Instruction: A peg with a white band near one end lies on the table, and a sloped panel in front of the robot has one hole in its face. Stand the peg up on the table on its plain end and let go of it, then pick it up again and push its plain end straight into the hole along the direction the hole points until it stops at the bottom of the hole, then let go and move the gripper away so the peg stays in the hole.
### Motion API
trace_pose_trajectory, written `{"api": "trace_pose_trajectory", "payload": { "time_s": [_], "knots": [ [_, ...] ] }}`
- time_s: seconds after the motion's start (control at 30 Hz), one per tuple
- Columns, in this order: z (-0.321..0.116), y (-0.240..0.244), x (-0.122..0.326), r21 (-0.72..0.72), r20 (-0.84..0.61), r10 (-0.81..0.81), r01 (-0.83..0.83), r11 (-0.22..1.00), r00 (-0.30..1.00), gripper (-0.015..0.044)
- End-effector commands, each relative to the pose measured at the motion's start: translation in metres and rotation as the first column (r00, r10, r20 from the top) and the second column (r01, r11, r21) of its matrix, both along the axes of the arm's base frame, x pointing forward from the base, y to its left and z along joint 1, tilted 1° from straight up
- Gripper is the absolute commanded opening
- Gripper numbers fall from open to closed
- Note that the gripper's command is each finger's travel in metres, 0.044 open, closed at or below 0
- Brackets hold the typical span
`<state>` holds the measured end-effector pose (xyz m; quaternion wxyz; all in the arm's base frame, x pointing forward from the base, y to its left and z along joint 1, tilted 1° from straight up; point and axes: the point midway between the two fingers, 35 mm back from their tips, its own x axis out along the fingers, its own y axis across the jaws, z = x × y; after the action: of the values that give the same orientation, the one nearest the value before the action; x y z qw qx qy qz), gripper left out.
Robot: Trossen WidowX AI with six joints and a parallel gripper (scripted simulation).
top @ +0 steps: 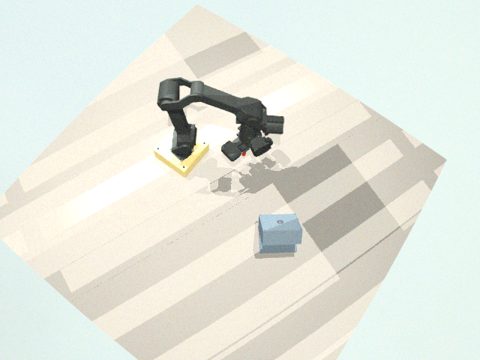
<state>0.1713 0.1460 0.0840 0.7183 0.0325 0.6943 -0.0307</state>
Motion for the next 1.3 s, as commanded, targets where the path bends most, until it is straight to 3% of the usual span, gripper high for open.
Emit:
{"api": "trace_pose_trajectory", "payload": {
  "time_s": [0.0, 1.27],
  "knots": [
    [0.017, 0.000, 0.000, 0.009, 0.004, 0.004, -0.004, 1.000, 1.000, 0.0000],
    [0.036, -0.010, 0.082, -0.246, 0.228, 0.193, -0.135, 0.960, 0.954, 0.0000]
  ]
}}
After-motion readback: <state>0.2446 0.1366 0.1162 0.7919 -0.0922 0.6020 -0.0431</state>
